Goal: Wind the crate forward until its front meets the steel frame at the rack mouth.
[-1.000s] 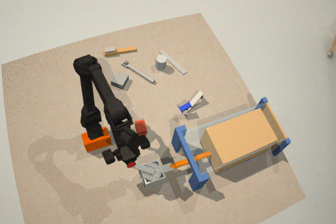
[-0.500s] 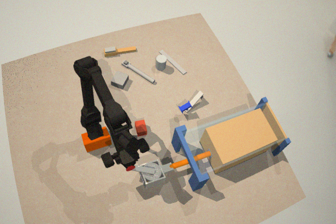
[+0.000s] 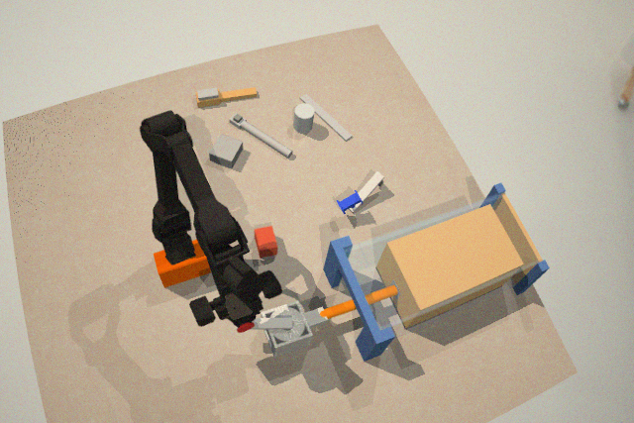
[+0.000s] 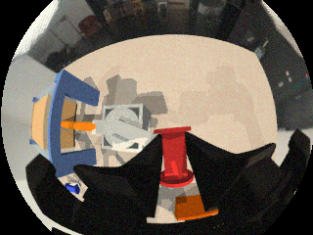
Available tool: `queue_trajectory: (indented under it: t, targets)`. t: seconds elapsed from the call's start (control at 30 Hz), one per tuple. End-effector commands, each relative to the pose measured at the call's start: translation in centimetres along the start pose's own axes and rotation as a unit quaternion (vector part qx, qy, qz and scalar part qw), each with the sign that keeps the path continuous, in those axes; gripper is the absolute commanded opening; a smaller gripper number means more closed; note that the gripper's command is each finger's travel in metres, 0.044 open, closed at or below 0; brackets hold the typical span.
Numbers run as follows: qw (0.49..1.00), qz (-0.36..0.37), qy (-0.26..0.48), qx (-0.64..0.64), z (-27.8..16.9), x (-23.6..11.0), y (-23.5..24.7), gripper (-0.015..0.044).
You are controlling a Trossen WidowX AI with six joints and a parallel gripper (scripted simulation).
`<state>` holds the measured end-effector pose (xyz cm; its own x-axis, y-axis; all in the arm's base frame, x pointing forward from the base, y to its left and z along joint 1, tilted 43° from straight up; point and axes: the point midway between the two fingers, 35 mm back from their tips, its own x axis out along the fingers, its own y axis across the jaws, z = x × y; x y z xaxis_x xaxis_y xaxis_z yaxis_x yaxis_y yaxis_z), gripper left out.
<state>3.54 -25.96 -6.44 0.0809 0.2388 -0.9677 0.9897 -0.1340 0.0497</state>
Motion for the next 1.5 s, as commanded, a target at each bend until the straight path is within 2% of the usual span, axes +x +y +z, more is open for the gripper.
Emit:
queue_trajectory:
  t: [0.0, 1.23, 1.47]
  targets:
    - [1.0, -0.003, 0.017, -0.005, 0.0, 1.4, -0.1, 0.0]
    - [1.0, -0.003, 0.015, -0.005, 3.3, 3.1, -0.4, 0.0]
    - [1.0, -0.003, 0.014, -0.005, 5.4, 4.1, 0.1, 0.0]
